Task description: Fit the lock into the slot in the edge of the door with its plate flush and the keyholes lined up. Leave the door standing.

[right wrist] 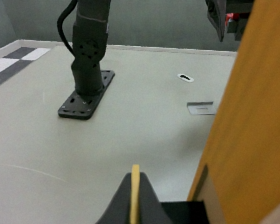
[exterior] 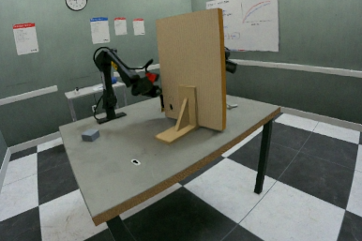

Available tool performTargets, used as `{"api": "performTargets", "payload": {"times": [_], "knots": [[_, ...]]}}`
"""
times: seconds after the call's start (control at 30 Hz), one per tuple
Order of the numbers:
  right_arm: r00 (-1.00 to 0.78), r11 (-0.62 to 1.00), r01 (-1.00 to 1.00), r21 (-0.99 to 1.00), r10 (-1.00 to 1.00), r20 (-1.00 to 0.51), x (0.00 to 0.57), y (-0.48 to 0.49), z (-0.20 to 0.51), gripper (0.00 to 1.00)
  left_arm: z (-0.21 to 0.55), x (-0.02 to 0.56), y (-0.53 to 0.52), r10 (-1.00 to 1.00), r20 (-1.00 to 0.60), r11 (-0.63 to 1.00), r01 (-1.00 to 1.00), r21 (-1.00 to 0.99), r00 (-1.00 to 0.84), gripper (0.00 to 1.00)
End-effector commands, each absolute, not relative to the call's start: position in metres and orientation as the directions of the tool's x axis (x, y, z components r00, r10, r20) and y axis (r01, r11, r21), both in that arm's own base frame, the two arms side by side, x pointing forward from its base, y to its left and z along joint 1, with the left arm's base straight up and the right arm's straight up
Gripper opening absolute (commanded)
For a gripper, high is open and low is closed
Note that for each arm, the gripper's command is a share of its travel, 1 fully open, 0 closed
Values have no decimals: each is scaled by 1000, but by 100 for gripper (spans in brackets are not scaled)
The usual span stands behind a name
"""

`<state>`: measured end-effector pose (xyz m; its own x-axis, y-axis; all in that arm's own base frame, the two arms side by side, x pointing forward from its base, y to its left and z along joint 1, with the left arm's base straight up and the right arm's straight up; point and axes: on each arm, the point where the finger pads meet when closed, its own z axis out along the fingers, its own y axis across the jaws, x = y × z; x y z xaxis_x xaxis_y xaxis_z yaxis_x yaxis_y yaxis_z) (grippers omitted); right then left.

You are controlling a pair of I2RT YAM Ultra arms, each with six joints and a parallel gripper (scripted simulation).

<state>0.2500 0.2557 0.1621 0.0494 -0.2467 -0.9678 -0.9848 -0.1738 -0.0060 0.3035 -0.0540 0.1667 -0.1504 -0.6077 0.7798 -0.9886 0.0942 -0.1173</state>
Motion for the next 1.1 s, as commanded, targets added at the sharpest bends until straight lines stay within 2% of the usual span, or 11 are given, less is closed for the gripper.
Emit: {"api": "performTargets", "payload": {"times": [0.0, 1.07], "knots": [[119, -203, -975, -89, -142, -983, 258, 257, 194, 0, 172, 301, -58, -601, 783, 108, -987, -119, -160, 100], [119, -204, -975, -89, -142, -983, 272, 260, 192, 0, 172, 301, -58, -601, 783, 108, -987, -119, -160, 100]]}}
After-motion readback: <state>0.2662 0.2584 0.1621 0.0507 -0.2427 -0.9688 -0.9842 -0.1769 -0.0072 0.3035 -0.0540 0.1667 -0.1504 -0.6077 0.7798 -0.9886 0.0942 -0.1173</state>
